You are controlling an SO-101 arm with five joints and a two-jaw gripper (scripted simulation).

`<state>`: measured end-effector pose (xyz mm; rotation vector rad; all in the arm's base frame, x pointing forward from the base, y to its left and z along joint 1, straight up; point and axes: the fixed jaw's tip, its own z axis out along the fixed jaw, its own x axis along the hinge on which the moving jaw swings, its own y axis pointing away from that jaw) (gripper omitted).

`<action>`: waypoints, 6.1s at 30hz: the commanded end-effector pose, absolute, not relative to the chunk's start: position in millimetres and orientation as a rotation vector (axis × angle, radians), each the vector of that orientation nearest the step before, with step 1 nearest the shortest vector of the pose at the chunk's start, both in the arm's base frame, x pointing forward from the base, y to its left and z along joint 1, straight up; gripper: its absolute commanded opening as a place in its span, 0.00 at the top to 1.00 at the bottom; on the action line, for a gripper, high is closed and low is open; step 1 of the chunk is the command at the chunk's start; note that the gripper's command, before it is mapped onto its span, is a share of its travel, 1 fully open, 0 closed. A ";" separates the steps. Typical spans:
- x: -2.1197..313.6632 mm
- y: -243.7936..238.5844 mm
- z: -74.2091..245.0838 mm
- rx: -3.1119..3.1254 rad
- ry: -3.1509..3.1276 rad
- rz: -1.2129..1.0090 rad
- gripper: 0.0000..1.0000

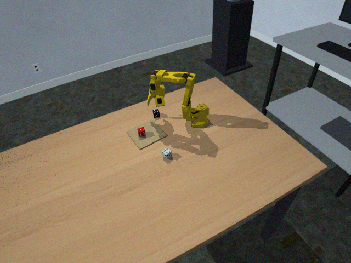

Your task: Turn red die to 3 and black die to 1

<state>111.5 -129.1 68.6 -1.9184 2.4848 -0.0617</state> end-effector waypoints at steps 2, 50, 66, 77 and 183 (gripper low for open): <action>111.7 -131.5 67.9 -1.918 2.483 -0.065 0.65; 111.4 -131.3 32.4 -1.934 2.474 -0.033 0.65; 110.5 -130.3 17.2 -1.934 2.474 -0.033 0.65; 110.5 -130.2 16.7 -1.934 2.474 -0.033 0.65; 116.5 -132.3 66.8 -1.934 2.473 -0.033 1.00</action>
